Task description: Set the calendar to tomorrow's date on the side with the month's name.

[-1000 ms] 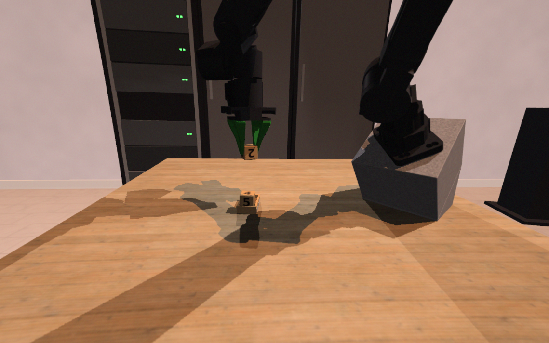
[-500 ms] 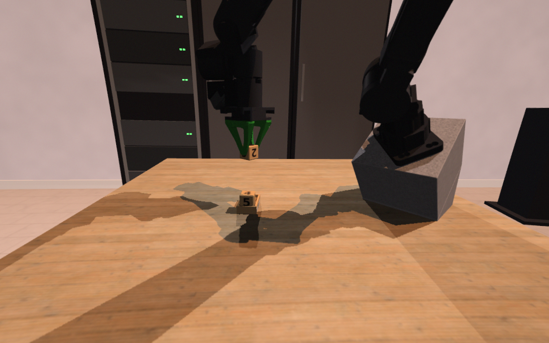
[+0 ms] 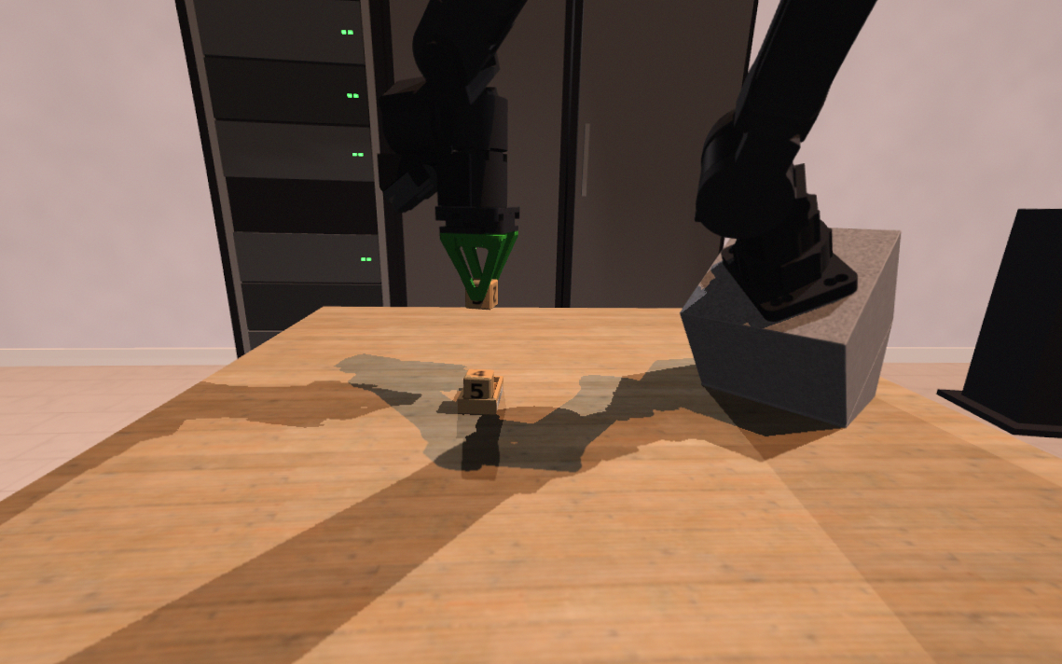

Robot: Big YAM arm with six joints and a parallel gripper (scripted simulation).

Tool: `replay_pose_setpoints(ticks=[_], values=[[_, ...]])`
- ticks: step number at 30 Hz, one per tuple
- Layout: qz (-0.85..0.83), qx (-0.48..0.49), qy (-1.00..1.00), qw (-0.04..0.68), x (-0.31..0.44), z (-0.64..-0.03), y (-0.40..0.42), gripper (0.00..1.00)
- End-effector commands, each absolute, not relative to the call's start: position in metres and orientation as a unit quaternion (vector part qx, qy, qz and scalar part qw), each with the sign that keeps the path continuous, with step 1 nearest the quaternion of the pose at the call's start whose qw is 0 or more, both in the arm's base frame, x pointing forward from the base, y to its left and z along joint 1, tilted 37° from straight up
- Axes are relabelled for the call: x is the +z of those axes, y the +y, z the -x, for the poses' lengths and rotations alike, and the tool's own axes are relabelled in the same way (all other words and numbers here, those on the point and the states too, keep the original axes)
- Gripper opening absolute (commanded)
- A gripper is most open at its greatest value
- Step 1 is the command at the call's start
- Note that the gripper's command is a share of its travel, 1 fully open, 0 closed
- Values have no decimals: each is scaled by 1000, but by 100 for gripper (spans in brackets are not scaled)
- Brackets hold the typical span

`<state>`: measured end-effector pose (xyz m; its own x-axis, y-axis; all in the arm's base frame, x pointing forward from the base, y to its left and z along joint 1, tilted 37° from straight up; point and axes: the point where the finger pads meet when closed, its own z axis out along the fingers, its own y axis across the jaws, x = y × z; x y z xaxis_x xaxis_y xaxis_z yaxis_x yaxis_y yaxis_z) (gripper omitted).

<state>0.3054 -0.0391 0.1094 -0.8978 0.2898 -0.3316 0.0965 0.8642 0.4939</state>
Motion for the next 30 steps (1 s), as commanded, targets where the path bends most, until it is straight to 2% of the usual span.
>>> replay_pose_setpoints(ticks=[1, 30], values=[[-22, 216, 947, 235, 121, -308, -44, 26], [397, 94, 861, 304, 118, -305, -42, 26]])
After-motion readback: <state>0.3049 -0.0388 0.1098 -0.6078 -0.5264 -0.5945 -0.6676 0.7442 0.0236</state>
